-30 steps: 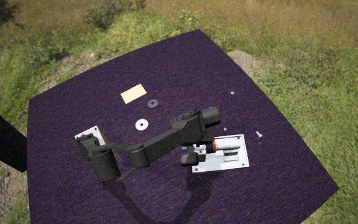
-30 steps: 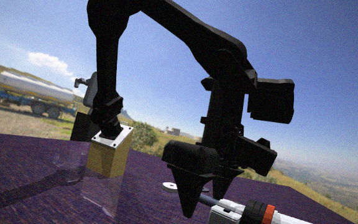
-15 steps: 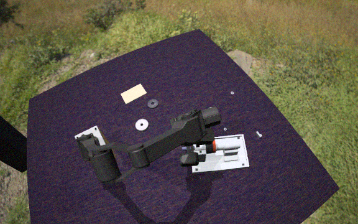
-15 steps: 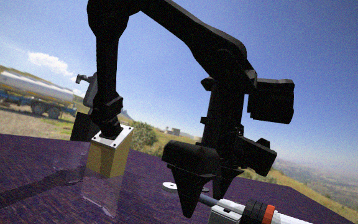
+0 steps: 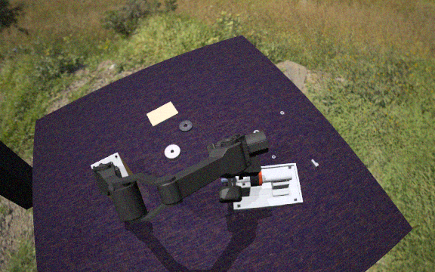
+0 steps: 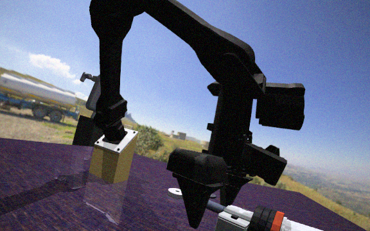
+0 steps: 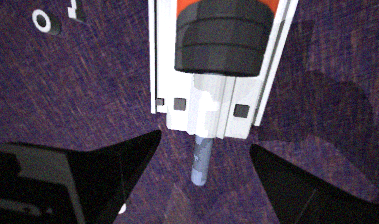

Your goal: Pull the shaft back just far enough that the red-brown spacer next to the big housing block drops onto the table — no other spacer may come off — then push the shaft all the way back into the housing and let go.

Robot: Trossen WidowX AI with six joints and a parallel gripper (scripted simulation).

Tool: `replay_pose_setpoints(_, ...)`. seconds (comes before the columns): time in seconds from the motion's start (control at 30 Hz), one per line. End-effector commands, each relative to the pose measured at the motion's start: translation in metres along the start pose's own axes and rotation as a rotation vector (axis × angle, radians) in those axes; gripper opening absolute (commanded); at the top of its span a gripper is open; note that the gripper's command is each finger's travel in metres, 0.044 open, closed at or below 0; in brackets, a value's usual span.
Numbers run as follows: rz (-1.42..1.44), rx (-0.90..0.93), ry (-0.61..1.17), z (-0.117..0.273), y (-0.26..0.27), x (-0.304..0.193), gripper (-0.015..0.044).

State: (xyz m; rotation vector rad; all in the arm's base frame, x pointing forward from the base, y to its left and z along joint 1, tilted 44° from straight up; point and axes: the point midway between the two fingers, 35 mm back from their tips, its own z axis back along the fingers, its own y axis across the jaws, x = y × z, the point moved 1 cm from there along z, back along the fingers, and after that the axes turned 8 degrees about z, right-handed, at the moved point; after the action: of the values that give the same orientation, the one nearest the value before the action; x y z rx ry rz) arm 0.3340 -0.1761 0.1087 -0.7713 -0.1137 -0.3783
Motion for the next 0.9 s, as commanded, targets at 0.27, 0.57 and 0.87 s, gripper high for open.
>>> replay_pose_setpoints(0.27, 0.01, 0.003, 0.006, -0.0142, 0.0016, -0.002, 0.044)
replay_pose_setpoints(0.57, 0.01, 0.003, 0.006, -0.0142, 0.0016, -0.002, 0.044)
replay_pose_setpoints(0.87, 0.01, 0.003, 0.006, -0.0142, 0.0016, -0.002, 0.044)
